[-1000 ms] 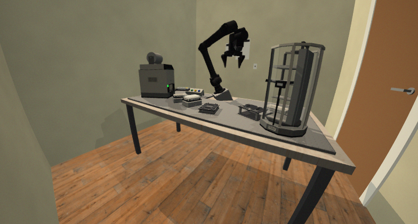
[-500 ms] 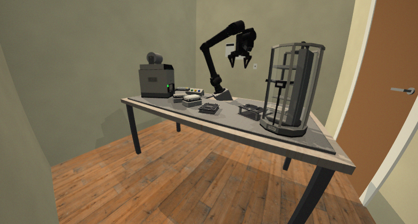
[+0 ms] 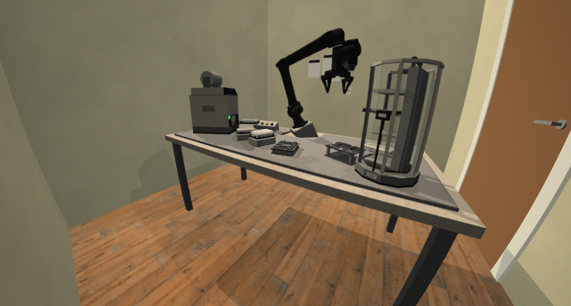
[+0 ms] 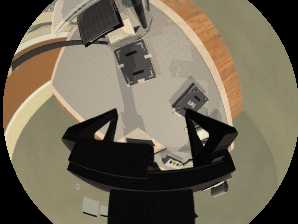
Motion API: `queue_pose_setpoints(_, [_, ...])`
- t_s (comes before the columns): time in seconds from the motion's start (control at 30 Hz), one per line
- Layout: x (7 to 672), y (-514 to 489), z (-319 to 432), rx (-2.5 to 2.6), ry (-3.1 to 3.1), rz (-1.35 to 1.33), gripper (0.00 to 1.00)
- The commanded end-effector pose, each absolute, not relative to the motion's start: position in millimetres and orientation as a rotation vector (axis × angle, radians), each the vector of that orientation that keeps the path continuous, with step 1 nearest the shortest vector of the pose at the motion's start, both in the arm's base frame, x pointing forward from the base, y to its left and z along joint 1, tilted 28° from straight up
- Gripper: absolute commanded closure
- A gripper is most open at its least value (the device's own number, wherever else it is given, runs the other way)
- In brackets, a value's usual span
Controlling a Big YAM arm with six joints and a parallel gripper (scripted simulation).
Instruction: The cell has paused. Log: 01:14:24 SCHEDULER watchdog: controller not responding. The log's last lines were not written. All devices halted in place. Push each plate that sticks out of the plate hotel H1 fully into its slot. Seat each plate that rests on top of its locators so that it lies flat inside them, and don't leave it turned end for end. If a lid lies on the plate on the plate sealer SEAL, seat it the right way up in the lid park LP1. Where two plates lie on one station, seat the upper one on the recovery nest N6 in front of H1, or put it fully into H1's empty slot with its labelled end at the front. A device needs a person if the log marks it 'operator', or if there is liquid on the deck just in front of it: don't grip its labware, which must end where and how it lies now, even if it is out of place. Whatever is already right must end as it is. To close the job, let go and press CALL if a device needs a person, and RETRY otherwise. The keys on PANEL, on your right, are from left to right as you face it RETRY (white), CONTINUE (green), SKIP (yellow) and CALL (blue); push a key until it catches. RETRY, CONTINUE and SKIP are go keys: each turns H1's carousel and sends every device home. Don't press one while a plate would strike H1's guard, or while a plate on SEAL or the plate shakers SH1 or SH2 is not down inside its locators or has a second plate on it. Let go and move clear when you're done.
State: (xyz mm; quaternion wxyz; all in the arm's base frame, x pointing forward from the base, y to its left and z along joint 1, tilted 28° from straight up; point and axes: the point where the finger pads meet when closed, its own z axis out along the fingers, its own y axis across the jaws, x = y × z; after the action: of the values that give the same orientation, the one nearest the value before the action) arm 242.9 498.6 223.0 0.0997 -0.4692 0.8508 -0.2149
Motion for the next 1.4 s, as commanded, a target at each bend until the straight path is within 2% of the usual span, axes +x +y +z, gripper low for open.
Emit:
queue_pose_setpoints(0.0, [229.7,524.3,227.8,-1.384,2.503,-0.605,0.0])
queue_pose_setpoints(0.6, [203.6,563.7,204.2,-1.386,2.505,-0.603,0.0])
queue_pose_setpoints(1.37, [212.3,547.7,207.6,-1.506,2.12,-0.208,0.0])
